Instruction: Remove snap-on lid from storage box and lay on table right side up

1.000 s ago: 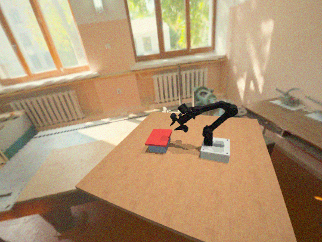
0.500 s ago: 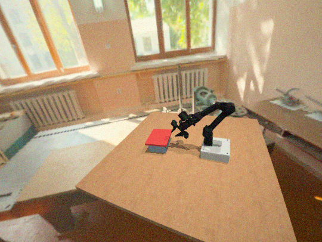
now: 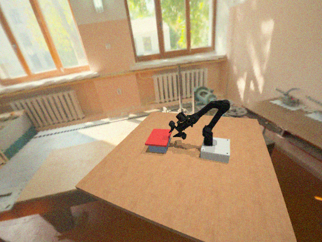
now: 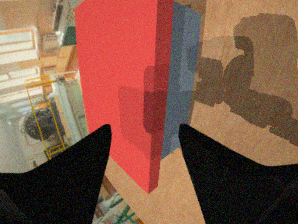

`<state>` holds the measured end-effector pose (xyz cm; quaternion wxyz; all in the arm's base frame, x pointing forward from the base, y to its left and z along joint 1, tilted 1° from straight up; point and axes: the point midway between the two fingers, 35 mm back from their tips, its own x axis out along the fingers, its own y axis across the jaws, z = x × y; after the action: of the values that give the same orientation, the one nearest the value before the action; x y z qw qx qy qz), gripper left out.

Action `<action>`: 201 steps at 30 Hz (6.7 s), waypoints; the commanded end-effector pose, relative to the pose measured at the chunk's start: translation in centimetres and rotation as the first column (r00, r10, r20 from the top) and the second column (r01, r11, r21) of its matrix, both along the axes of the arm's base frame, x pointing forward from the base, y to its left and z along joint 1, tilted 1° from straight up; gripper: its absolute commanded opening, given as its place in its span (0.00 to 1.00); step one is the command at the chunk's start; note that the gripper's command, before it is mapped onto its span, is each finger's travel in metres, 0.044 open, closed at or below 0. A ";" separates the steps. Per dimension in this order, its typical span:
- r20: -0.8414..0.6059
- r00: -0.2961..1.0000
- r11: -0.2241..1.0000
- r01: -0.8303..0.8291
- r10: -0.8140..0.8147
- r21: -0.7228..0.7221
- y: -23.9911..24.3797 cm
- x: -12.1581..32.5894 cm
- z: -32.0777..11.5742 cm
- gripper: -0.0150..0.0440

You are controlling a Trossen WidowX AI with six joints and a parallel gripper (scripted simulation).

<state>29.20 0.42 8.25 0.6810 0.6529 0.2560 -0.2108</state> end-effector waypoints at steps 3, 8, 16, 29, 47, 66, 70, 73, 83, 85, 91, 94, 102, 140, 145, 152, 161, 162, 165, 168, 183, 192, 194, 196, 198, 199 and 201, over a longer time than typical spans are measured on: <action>0.002 1.000 1.000 0.006 -0.006 0.000 0.0 0.7 -0.4 0.65; 0.003 1.000 1.000 0.006 -0.006 0.000 0.0 1.4 -0.9 0.65; 0.003 1.000 1.000 0.007 -0.007 0.000 0.1 2.3 -1.8 0.65; 0.004 1.000 1.000 0.007 -0.007 0.001 0.2 3.6 -3.2 0.65; 0.004 1.000 1.000 0.007 -0.007 0.001 0.2 3.6 -3.2 0.25; 0.002 1.000 1.000 0.001 -0.001 0.001 0.2 3.4 -2.9 0.25; 0.002 1.000 1.000 0.001 -0.001 0.001 0.2 3.4 -2.9 0.25; 0.002 1.000 1.000 0.001 -0.001 0.001 0.2 3.4 -2.8 0.25; 0.002 1.000 1.000 0.001 -0.001 0.001 0.2 3.3 -2.6 0.25; 0.002 1.000 1.000 0.001 -0.001 0.001 0.2 3.3 -2.5 0.25; 0.002 1.000 1.000 0.001 -0.001 0.001 0.2 3.3 -2.4 0.25; 0.002 1.000 1.000 0.001 -0.001 0.001 0.2 3.3 -2.4 0.25; 0.002 1.000 1.000 0.001 -0.001 0.001 0.2 3.3 -2.2 0.25; 0.005 1.000 1.000 0.001 -0.001 0.001 0.2 3.6 -1.8 0.25; 0.005 1.000 1.000 0.001 -0.001 0.001 0.2 3.6 -1.8 0.25; 0.005 1.000 1.000 0.001 -0.001 0.001 0.2 3.7 -1.8 0.25; 0.005 1.000 1.000 0.001 -0.001 0.001 0.3 3.8 -1.8 0.25; 0.005 1.000 1.000 0.001 -0.001 0.001 0.3 3.8 -1.8 0.25; 0.005 1.000 1.000 0.001 -0.001 0.001 0.3 3.8 -1.8 0.25; 0.005 1.000 1.000 0.001 -0.001 0.001 0.3 3.8 -1.8 0.25; 0.005 1.000 1.000 0.001 -0.001 0.001 0.3 3.9 -1.8 0.25; 0.005 1.000 1.000 0.007 -0.007 0.001 0.3 4.0 -0.9 0.25; 0.005 1.000 1.000 0.007 -0.007 0.001 0.3 4.0 -0.6 0.25; 0.005 1.000 1.000 0.007 -0.007 0.001 0.3 4.1 -0.4 0.25; 0.005 1.000 1.000 0.007 -0.007 0.001 0.3 4.1 -0.1 0.25; 0.005 1.000 1.000 0.007 -0.007 0.001 0.3 4.1 0.0 0.25; 0.006 1.000 1.000 0.007 -0.007 0.001 0.3 4.2 0.3 0.25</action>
<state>33.24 0.79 8.13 0.6804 0.6543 0.2543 -0.2104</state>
